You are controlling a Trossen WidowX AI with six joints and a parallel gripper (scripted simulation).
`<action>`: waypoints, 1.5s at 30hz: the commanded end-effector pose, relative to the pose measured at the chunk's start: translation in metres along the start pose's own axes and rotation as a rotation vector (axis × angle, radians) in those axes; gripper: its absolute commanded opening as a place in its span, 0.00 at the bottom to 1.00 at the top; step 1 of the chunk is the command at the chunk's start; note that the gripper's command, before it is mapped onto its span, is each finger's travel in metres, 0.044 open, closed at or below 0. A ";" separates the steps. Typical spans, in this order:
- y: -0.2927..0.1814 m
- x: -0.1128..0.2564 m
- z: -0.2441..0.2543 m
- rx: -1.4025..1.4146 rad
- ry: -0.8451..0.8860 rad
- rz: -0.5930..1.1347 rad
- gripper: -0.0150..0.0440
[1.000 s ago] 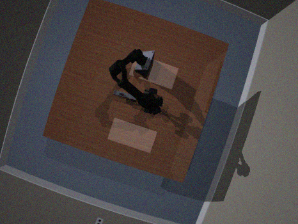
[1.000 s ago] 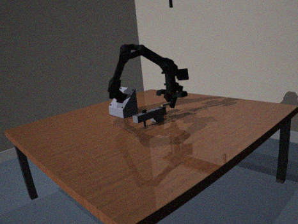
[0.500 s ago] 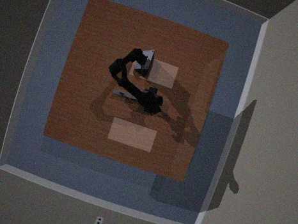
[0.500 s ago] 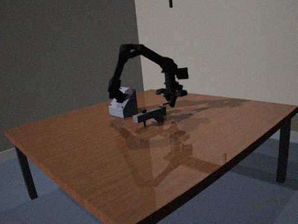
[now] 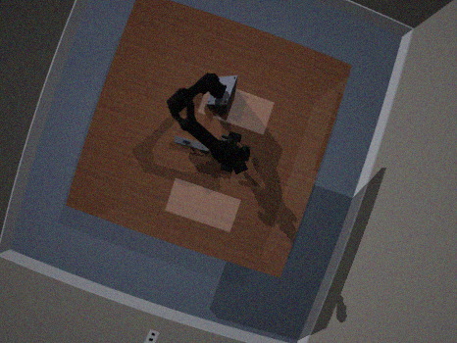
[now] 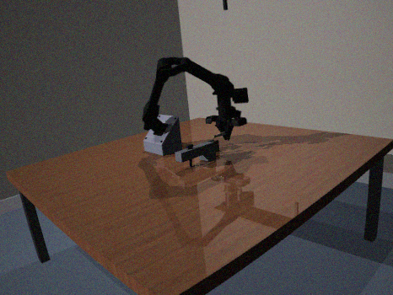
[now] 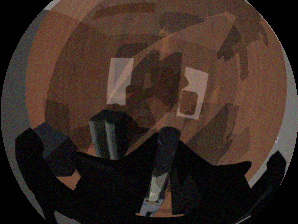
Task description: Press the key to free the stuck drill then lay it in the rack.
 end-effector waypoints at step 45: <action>0.012 0.008 0.022 -0.003 -0.001 -0.007 0.25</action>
Point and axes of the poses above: the point midway between the two fingers, 35 mm back from their tips, its own x axis back along the fingers, its own z axis across the jaws, y = z × x, the point moved 5 cm from there along x, back along the fingers, and after that the axes turned 12 degrees about x, right-handed, at the moved point
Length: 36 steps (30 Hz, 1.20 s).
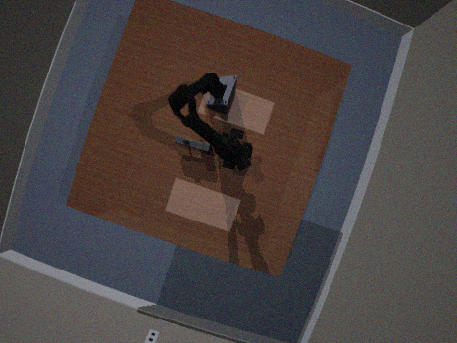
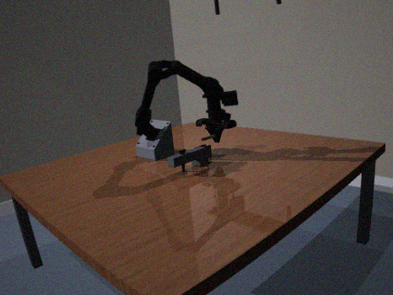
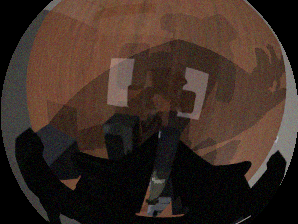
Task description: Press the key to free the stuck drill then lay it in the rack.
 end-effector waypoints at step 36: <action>0.024 0.001 0.053 0.002 0.002 -0.006 0.25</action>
Point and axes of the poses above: the point midway between the two fingers, 35 mm back from their tips, its own x axis back along the fingers, its own z axis across the jaws, y = z × x, the point moved 5 cm from there along x, back along the fingers, and after that the axes turned 12 degrees about x, right-handed, at the moved point
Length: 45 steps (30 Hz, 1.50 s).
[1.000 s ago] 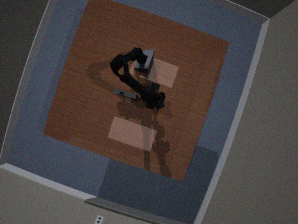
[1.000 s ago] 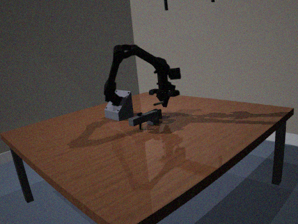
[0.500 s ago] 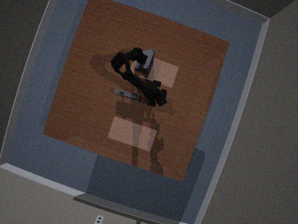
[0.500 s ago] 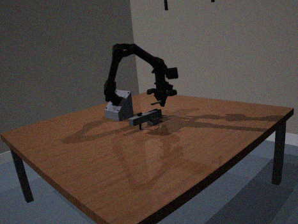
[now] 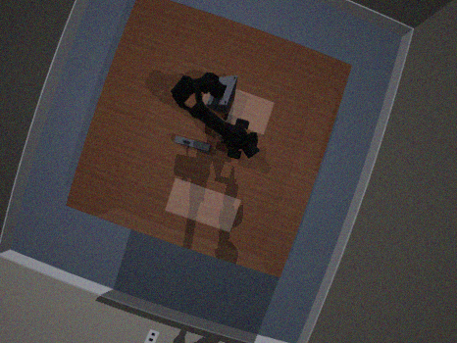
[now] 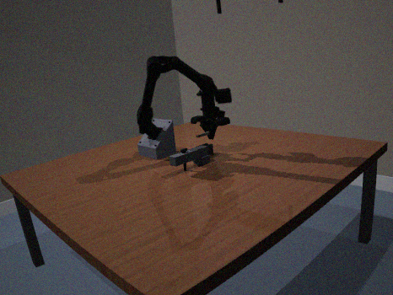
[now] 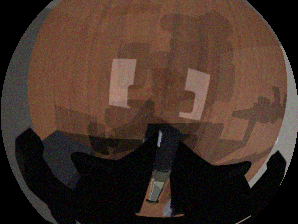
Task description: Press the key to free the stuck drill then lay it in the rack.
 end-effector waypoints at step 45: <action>0.001 -0.050 0.001 -0.003 0.002 0.000 0.25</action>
Point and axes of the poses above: the point midway between the two fingers, 35 mm back from their tips, its own x axis back along the fingers, its own z axis across the jaws, y = z × x, the point moved 5 cm from there along x, back along the fingers, and after that the axes turned 12 degrees about x, right-handed, at the moved point
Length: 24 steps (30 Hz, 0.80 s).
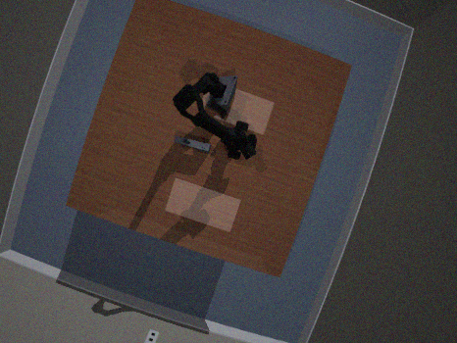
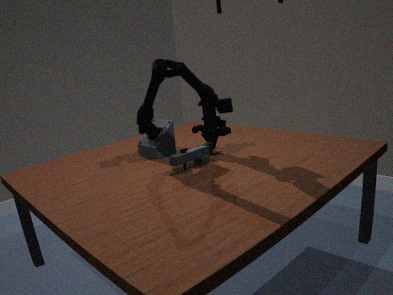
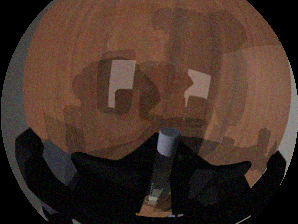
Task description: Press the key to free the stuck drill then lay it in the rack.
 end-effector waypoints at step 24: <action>-0.004 -0.012 0.004 0.006 0.003 0.009 0.25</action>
Point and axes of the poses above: the point midway between the two fingers, 35 mm back from their tips, its own x axis back along the fingers, its own z axis across the jaws, y = z × x, the point moved 5 cm from there along x, back along the fingers, and after that the axes turned 12 degrees about x, right-handed, at the moved point
